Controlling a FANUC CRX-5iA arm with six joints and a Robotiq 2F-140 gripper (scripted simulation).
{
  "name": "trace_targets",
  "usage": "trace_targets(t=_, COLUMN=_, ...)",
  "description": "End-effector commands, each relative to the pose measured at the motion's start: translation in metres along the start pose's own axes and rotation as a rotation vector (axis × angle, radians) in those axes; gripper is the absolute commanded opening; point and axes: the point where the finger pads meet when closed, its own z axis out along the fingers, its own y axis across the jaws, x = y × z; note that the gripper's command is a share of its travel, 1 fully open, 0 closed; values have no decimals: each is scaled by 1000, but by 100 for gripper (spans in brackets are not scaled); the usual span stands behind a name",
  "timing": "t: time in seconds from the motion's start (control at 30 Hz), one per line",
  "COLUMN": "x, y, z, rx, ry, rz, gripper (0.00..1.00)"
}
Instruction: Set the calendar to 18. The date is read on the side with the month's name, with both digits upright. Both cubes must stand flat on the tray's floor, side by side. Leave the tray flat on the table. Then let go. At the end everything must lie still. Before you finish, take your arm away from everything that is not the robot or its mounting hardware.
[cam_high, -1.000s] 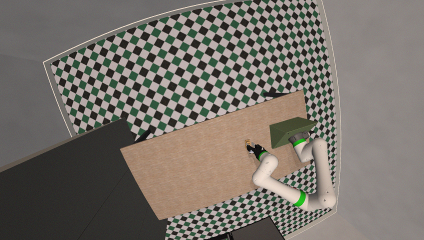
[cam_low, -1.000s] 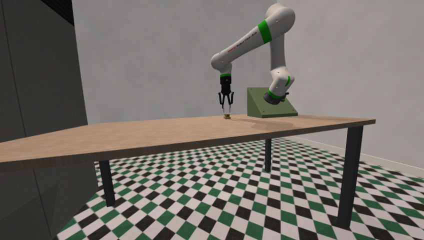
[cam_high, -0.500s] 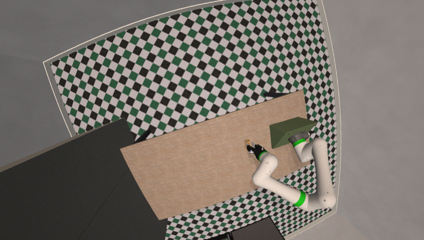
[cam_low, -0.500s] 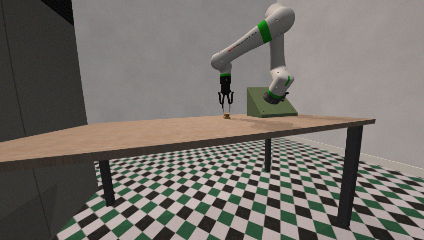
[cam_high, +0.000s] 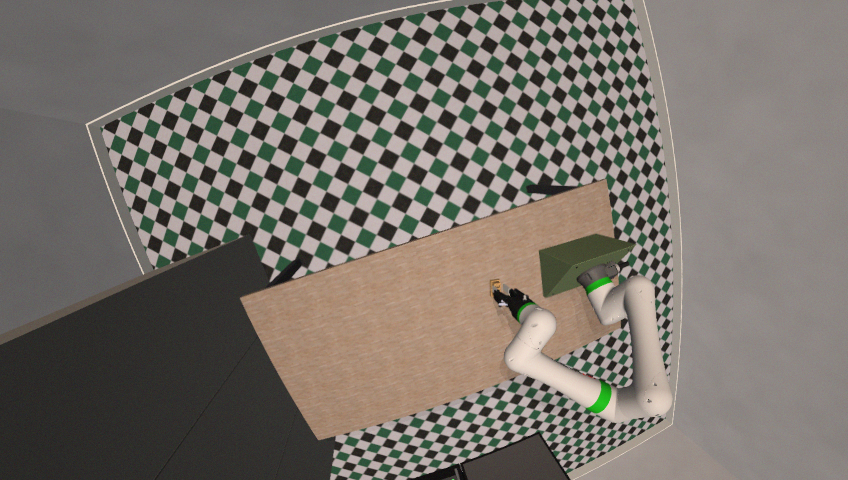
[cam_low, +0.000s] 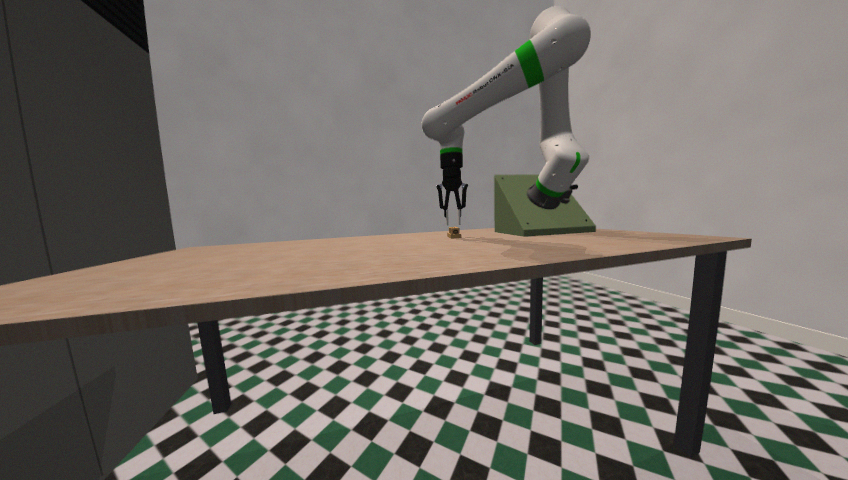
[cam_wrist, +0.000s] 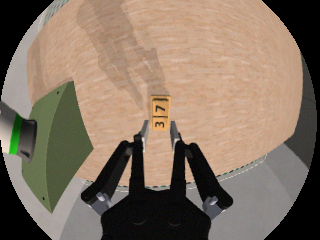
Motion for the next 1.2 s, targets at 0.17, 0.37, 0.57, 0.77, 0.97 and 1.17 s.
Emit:
trace_targets(t=0.17, x=0, y=0, z=5, rx=0, ry=0, rz=0, gripper=29)
trace_targets(t=0.37, x=0, y=0, z=11, rx=0, ry=0, rz=0, gripper=29)
trace_targets(t=0.57, x=0, y=0, z=22, rx=0, ry=0, rz=0, gripper=29)
trace_targets(t=0.77, x=0, y=0, z=29, rx=0, ry=0, rz=0, gripper=29)
trace_targets(t=0.97, x=0, y=0, z=30, rx=0, ry=0, rz=0, gripper=29)
trace_targets(t=1.17, x=0, y=0, z=30, rx=0, ry=0, rz=0, gripper=29)
